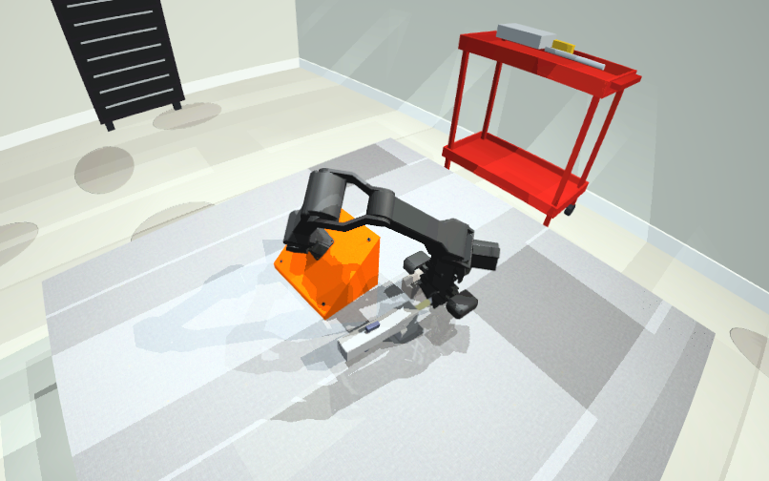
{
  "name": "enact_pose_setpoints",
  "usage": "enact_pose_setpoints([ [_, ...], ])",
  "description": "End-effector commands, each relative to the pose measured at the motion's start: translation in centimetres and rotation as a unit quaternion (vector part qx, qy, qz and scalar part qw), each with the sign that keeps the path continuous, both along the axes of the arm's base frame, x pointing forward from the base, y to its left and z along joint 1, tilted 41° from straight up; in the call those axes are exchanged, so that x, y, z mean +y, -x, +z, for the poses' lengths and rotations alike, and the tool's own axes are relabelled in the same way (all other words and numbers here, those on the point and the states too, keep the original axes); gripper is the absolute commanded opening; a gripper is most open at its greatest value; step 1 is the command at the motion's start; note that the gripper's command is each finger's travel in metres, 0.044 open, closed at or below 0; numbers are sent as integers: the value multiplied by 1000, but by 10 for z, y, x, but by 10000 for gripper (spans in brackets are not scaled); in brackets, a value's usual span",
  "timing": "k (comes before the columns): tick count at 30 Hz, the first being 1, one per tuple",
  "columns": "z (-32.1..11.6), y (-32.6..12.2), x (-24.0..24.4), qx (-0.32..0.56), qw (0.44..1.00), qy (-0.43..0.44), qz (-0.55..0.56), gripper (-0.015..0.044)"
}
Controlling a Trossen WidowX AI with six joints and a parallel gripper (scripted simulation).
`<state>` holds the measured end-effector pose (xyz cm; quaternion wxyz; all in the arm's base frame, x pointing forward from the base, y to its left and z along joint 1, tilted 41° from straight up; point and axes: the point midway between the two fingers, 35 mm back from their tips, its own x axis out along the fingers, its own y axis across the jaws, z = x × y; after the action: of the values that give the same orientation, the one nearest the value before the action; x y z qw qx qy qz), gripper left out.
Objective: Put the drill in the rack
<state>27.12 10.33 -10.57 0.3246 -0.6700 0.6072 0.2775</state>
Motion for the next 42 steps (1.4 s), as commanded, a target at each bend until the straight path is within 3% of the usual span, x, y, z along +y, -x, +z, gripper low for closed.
enact_pose_setpoints([
  [1, 0, 0, 0, 0, 1000, 0, 0, 26],
  [17, 2, 0, -3, -1, 1000, -1, -2, 440],
  [42, 7, -1, -13, -1, 1000, 0, -2, 440],
])
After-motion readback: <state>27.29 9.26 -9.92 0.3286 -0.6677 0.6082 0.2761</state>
